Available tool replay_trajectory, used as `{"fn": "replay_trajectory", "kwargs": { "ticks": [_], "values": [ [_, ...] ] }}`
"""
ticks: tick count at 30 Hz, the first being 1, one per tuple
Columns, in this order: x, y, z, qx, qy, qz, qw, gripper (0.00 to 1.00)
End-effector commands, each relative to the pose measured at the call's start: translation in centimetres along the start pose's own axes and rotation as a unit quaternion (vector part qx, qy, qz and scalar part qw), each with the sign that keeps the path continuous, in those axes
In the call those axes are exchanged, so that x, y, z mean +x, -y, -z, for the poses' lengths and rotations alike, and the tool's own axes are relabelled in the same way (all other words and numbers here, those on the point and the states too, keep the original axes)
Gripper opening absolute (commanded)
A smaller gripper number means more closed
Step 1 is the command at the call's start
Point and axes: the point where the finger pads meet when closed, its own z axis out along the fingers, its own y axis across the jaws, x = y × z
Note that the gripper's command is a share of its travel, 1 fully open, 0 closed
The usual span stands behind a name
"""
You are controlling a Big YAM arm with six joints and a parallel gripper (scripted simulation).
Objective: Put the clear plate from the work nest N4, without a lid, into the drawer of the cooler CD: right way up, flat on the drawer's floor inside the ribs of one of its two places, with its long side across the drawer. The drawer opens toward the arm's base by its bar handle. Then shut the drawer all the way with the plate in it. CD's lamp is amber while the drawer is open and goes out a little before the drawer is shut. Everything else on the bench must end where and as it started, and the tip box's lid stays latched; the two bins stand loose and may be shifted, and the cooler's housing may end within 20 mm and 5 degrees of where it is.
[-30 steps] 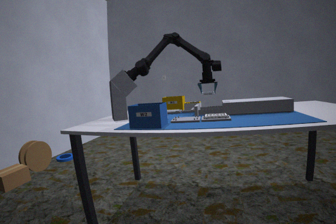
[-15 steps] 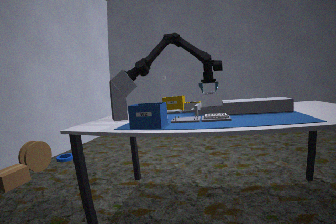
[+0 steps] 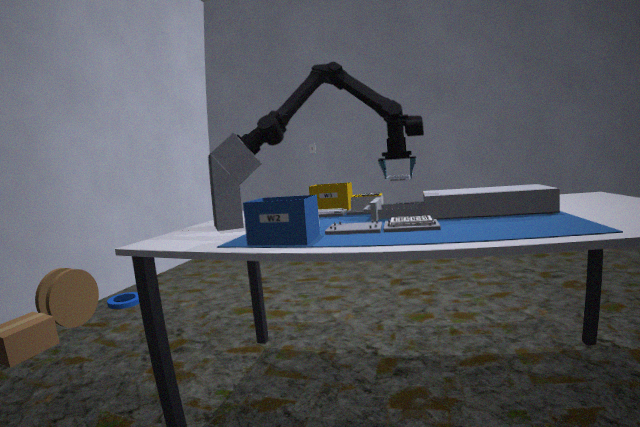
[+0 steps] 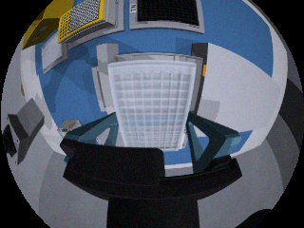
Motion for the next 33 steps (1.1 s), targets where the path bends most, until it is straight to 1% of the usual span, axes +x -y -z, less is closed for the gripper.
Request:
{"fn": "replay_trajectory", "kwargs": {
  "ticks": [1, 8, 16, 17, 18, 20, 21, 23, 24, 26, 29, 32, 33],
  "values": [
    [0.3, 2.4, 2.3, 0.025, -0.006, 0.008, 1.0, 0.0],
    [0.7, 2.2, 2.0, 0.021, -0.006, 0.006, 1.0, 0.0],
    [0.6, 2.3, 2.1, 0.022, -0.006, 0.006, 1.0, 0.0],
    [1.1, 2.3, 1.4, 0.021, -0.007, 0.002, 1.0, 0.0],
    [1.1, 2.5, 1.3, 0.026, -0.008, 0.003, 1.0, 0.0],
    [1.2, 2.6, 1.0, 0.026, -0.008, 0.0, 1.0, 0.0],
    [0.9, 2.7, 1.2, 0.029, -0.009, 0.003, 1.0, 0.0],
    [-0.7, 2.9, 1.0, 0.031, -0.002, 0.015, 0.999, 0.0],
    [-1.2, 2.8, 0.5, 0.028, 0.002, 0.017, 0.999, 0.0],
    [-0.5, 2.4, -0.6, 0.019, 0.002, 0.011, 1.0, 0.0],
    [-0.5, 2.3, -1.2, 0.018, 0.002, 0.01, 1.0, 0.0],
    [-0.7, 2.5, -1.0, 0.021, 0.002, 0.012, 1.0, 0.0],
    [-1.6, 3.2, 0.3, 0.035, 0.001, 0.02, 0.999, 0.0]
  ]
}}
